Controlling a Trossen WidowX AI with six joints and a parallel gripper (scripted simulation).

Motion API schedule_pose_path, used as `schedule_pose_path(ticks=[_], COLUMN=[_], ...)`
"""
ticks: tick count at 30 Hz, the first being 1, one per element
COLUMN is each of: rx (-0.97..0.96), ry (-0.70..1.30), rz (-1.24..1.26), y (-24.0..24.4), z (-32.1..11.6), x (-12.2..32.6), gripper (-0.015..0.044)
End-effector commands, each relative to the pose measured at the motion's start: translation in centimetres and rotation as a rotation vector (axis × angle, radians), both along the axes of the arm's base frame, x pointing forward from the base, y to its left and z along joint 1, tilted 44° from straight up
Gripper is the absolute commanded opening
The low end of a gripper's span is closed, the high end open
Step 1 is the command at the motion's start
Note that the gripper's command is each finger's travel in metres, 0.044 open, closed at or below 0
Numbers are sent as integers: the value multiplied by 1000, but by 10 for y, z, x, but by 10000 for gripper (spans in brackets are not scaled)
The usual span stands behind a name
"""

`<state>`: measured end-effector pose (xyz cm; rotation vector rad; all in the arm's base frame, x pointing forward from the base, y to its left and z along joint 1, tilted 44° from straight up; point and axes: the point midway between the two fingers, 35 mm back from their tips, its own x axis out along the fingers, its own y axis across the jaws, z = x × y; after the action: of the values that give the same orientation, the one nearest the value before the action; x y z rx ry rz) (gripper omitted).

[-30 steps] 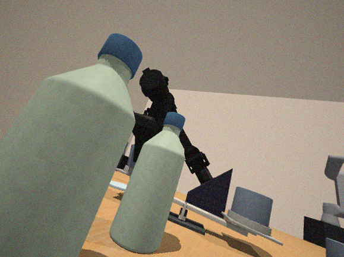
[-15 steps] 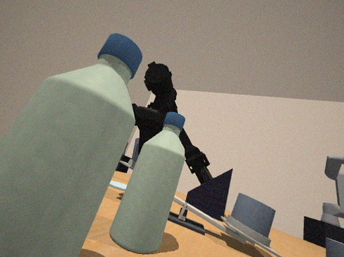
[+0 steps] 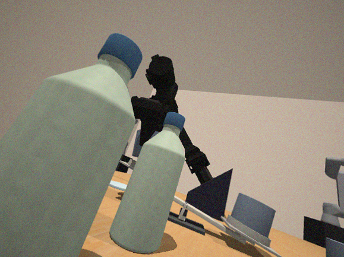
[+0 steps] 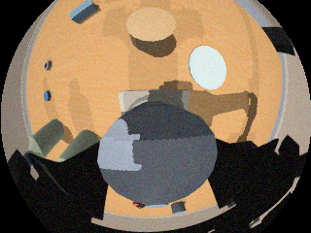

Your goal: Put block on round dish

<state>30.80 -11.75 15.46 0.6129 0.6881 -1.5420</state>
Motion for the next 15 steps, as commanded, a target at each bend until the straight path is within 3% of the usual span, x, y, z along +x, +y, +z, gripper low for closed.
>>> schedule_pose_path(ticks=[1,15], rx=[-5,-7], ry=[-7,-6], rz=[5,5], y=[6,18], z=[7,20], x=[2,1], gripper=[0,0])
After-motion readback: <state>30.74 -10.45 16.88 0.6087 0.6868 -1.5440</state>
